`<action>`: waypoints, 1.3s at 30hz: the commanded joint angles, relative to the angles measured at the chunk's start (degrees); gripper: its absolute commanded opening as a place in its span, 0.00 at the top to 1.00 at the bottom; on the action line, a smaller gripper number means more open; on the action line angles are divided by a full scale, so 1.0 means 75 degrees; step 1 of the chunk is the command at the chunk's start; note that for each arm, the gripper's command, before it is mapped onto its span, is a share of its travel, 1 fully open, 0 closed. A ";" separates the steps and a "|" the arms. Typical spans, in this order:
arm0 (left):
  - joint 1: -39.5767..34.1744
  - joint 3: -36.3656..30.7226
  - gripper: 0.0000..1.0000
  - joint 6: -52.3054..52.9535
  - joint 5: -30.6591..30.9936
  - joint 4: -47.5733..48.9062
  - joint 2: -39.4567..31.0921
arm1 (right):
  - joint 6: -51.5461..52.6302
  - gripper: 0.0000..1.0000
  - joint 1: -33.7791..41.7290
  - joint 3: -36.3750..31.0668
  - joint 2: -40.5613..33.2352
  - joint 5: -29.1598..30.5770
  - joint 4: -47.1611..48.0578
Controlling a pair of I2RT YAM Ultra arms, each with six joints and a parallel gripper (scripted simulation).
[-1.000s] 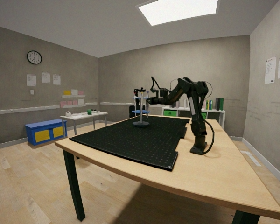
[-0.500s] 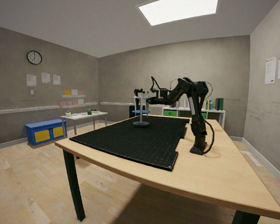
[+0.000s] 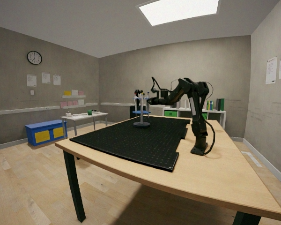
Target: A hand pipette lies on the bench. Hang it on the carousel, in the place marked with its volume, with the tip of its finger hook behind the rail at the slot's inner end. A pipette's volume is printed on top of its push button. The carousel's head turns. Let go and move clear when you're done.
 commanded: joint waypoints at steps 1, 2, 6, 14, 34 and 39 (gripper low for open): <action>0.0061 0.0239 0.88 0.0051 -0.0163 0.0048 -0.0147 | -0.0042 0.00 -0.0069 0.0114 -0.0032 -0.0153 0.0098; 0.0061 0.0239 0.88 0.0051 -0.0163 0.0048 -0.0147 | -0.0042 0.00 -0.0069 0.0114 -0.0032 -0.0153 0.0098; -0.0462 0.0578 0.88 0.0058 -0.1583 -0.0112 0.0314 | -0.0042 0.00 -0.0069 0.0114 -0.0032 -0.0153 0.0098; -0.0602 0.0860 0.88 0.0046 -0.2180 -0.0211 0.0245 | -0.0042 0.00 -0.0069 0.0114 -0.0032 -0.0153 0.0098; -0.0459 0.0869 0.88 0.0053 -0.2205 -0.0195 0.0251 | -0.0042 0.00 -0.0069 0.0114 -0.0032 -0.0153 0.0098; -0.0459 0.0869 0.88 0.0053 -0.2205 -0.0195 0.0251 | -0.0042 0.00 -0.0069 0.0114 -0.0032 -0.0153 0.0098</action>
